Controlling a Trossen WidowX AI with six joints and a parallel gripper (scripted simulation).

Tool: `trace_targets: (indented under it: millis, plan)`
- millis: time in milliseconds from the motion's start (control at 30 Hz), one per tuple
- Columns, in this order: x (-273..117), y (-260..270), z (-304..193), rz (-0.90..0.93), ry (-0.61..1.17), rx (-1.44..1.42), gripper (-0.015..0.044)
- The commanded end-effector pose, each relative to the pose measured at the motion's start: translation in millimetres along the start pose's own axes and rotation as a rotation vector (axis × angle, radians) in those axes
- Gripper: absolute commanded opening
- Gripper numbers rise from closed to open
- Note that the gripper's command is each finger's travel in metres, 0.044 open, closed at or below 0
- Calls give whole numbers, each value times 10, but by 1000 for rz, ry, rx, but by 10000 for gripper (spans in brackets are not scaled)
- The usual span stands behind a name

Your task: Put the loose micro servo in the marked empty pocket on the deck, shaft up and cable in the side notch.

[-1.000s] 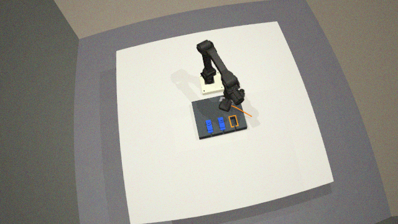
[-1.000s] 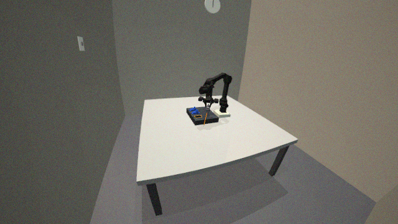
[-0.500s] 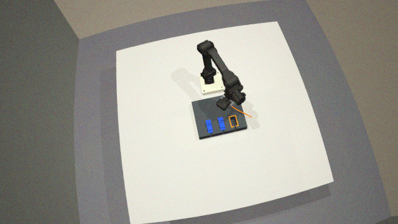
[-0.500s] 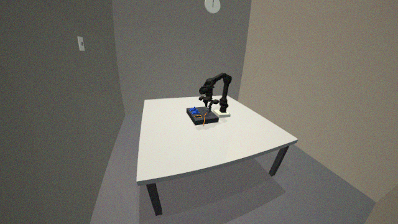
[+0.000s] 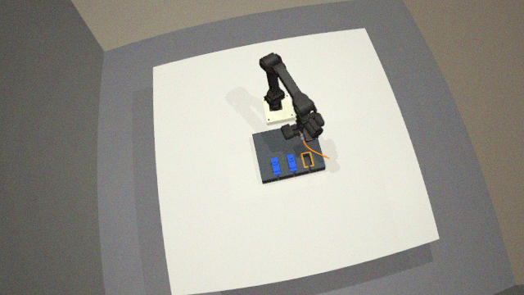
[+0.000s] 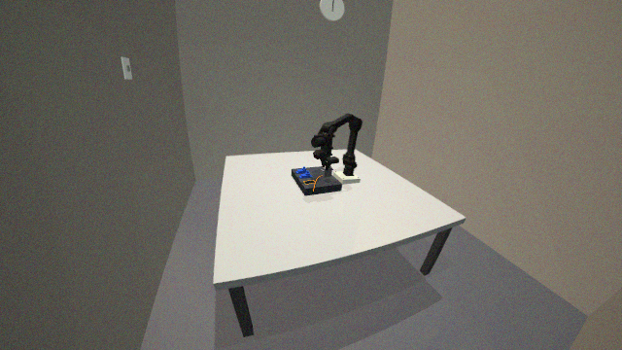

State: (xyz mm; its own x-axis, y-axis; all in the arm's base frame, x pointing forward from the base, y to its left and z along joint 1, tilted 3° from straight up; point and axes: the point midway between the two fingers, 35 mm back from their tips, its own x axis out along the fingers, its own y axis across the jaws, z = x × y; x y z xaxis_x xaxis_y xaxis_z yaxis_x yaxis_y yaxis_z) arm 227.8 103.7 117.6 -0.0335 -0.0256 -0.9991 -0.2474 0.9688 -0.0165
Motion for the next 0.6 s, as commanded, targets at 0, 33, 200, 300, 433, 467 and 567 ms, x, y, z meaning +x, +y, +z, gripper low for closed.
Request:
trace_targets:
  millis: [0, 33, 200, 300, 433, 467, 567]
  plan:
    - [-21, 9, 22, 5, -8, 117, 0]
    - [-21, 9, 22, 5, -8, 145, 0]
    - [-21, 9, 22, 5, -8, 167, 0]
    - [-22, 2, 63, 5, -8, 167, 0]
    - [-26, -21, 201, 5, -10, 167, 0]
    - [-27, -28, 242, 5, -10, 167, 0]
    - [-30, -49, 366, 4, -11, 167, 0]
